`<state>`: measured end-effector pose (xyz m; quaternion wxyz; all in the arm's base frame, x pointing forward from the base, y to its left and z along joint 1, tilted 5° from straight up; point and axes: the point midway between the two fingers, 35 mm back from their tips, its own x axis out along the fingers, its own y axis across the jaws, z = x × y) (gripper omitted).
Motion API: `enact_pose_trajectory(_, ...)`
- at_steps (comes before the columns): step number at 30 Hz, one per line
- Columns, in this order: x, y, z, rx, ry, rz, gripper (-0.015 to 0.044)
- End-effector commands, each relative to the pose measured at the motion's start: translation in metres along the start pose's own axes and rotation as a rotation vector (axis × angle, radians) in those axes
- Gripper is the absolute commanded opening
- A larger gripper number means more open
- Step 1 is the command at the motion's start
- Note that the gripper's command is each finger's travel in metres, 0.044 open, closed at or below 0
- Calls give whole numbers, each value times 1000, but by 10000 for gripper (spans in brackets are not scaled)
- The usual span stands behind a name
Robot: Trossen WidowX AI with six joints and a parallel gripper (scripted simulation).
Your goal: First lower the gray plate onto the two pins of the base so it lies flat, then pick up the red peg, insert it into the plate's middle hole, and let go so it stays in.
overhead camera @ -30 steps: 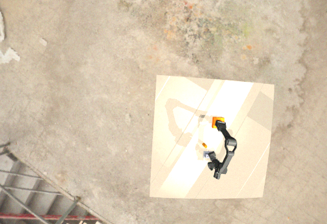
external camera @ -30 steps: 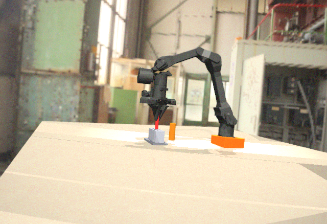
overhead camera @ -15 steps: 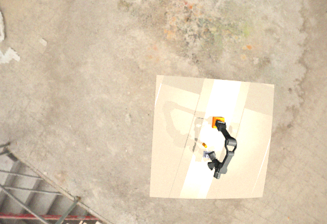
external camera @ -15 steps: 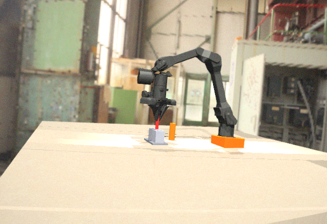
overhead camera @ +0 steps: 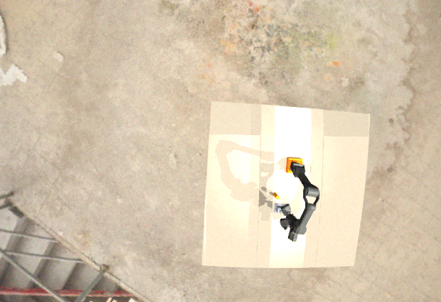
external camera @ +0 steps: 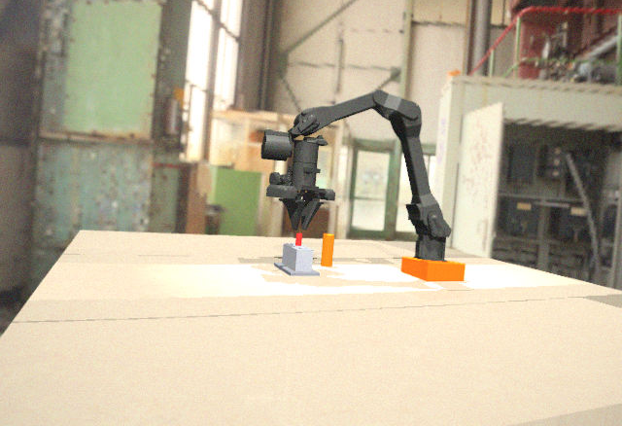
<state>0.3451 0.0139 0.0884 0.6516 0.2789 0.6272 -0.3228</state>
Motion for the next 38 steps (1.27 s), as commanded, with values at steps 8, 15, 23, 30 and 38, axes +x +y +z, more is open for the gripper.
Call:
enact_pose_trajectory(8, -1, 0, 0, -1, 0, -2, 150)
enact_pose_trajectory(15, -6, 0, 0, -2, 1, -6, 150)
enact_pose_trajectory(23, -13, 0, -1, -2, 1, -6, 150)
enact_pose_trajectory(30, -19, 0, -2, -2, 1, -6, 150)
enact_pose_trajectory(38, -25, 0, -3, -2, 1, -6, 150)
